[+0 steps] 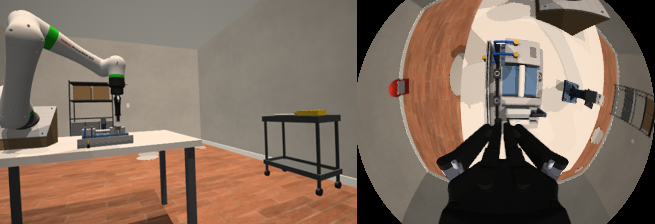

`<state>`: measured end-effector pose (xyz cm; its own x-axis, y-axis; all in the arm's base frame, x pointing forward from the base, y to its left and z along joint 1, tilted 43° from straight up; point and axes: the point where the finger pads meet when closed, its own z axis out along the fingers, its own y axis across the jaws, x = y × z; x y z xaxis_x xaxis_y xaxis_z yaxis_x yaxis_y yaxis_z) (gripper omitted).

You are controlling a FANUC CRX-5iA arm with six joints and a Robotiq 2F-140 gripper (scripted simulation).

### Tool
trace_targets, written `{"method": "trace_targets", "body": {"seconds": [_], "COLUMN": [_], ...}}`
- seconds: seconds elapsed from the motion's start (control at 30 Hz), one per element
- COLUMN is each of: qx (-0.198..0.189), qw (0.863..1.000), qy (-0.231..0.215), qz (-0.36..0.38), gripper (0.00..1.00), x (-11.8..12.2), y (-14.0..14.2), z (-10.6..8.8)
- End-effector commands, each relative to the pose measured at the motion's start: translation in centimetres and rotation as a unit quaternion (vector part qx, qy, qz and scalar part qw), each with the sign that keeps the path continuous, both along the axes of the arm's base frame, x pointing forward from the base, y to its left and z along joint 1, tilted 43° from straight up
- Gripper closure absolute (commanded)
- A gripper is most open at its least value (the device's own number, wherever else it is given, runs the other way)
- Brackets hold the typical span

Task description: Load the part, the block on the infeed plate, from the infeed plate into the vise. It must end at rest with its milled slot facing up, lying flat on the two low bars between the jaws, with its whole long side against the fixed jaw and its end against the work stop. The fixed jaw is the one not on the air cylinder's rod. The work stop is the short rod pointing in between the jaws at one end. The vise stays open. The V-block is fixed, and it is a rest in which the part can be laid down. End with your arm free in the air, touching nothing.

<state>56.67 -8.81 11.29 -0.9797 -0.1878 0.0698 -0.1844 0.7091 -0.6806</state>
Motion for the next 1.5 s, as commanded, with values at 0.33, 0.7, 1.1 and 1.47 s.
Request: {"method": "trace_targets", "body": {"seconds": [0.33, 0.7, 1.1, 1.47], "qx": [0.0, 0.0, 0.0, 0.0], "qw": [1.0, 1.0, 1.0, 1.0], "qy": [0.0, 0.0, 0.0, 0.0], "qz": [0.0, 0.0, 0.0, 0.0], "gripper": [1.0, 1.0, 1.0, 1.0], "x": [-0.05, -0.1, -0.14, -0.18], "y": [0.29, 0.46, 0.63, 0.78], "z": [-0.24, -0.41, -0.57, -0.71]}}
